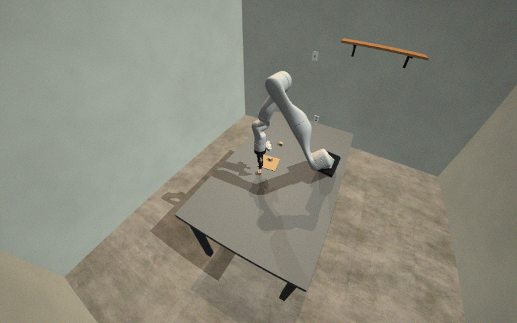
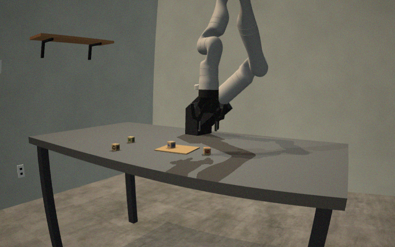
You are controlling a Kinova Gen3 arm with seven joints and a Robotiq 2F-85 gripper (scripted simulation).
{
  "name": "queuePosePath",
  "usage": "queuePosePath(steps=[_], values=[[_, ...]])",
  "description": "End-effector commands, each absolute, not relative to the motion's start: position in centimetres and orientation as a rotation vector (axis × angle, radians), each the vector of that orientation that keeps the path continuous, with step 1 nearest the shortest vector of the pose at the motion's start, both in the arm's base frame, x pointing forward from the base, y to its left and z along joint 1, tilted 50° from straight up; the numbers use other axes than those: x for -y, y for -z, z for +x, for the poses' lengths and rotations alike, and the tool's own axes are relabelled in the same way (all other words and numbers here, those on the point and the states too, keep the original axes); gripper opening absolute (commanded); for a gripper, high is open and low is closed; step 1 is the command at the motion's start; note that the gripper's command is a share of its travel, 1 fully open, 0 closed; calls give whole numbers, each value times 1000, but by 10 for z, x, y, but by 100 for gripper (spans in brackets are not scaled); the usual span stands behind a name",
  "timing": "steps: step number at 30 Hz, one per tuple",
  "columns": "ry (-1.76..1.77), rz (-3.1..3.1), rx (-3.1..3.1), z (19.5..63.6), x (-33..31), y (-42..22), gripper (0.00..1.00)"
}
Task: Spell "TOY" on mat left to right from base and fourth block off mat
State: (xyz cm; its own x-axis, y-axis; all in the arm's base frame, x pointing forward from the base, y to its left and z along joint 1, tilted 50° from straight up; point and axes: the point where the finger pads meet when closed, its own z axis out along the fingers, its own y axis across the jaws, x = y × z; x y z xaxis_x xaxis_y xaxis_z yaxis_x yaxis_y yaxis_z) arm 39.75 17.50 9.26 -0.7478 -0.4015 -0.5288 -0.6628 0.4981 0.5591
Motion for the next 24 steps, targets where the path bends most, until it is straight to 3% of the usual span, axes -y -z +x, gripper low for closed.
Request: queuePosePath(steps=[1, 24], values=[[-1111, -891, -2417, 398, -175, -92, 62], [-1111, -891, -2417, 399, -189, -81, 62]])
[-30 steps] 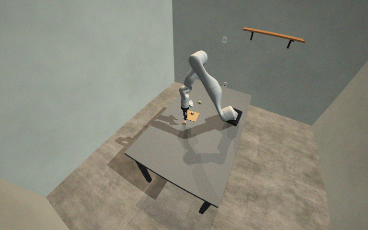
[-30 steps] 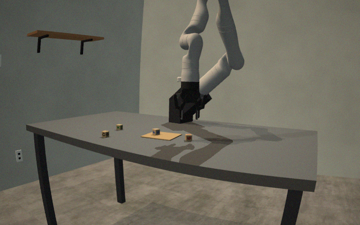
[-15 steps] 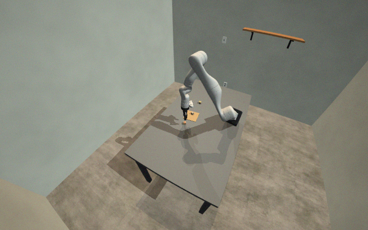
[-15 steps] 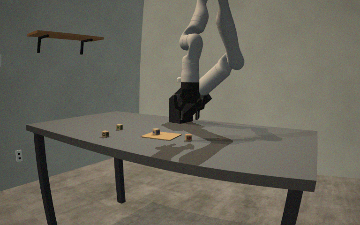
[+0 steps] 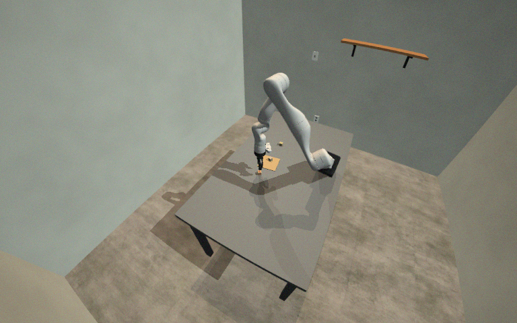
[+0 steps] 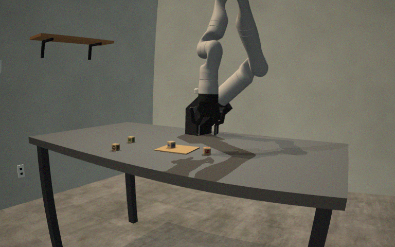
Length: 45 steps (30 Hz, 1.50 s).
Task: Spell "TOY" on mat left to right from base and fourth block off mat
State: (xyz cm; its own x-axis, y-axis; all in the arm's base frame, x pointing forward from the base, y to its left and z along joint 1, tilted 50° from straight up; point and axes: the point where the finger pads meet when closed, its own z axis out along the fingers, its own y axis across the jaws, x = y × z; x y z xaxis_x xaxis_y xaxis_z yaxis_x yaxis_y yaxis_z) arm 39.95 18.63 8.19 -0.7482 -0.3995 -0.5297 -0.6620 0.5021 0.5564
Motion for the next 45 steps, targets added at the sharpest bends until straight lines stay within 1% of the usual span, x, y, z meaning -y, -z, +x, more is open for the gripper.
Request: queuePosePath(steps=[1, 24, 45], values=[[-1111, -891, -2417, 399, -190, -80, 62], [-1111, -891, -2417, 400, -212, -62, 62], [-1111, -891, -2417, 400, -214, -60, 62]])
